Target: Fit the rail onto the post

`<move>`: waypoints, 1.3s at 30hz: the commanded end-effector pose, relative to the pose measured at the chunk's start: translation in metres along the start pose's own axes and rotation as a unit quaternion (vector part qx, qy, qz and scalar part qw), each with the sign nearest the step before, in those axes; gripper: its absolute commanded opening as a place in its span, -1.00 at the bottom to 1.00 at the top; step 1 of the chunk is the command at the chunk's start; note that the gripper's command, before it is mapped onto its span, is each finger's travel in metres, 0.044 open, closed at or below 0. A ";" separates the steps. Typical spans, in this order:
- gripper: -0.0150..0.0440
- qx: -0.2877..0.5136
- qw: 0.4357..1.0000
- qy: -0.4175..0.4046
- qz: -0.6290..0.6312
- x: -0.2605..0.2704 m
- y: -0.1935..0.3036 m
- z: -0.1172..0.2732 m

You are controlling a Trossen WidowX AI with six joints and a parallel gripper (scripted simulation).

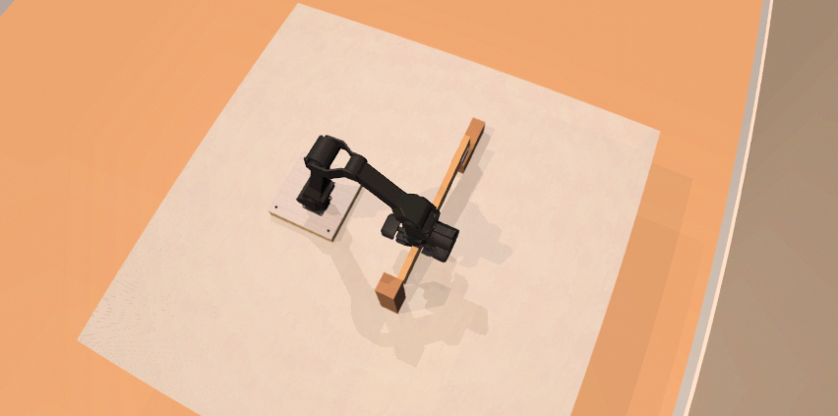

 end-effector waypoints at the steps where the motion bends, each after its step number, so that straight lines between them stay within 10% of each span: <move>1: -0.33 0.001 1.000 -0.001 0.002 0.000 0.000 -0.001; 39: -0.49 0.001 1.000 -0.001 0.002 -0.002 0.000 0.009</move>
Point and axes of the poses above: the point midway between the two fingers, 35 mm back from their tips, its own z axis back along the fingers, its own x axis across the jaws, y = z × x, the point moved 5 cm from there along z, back along the fingers, and after that the axes turned 10 degrees about z, right-handed, at the moved point
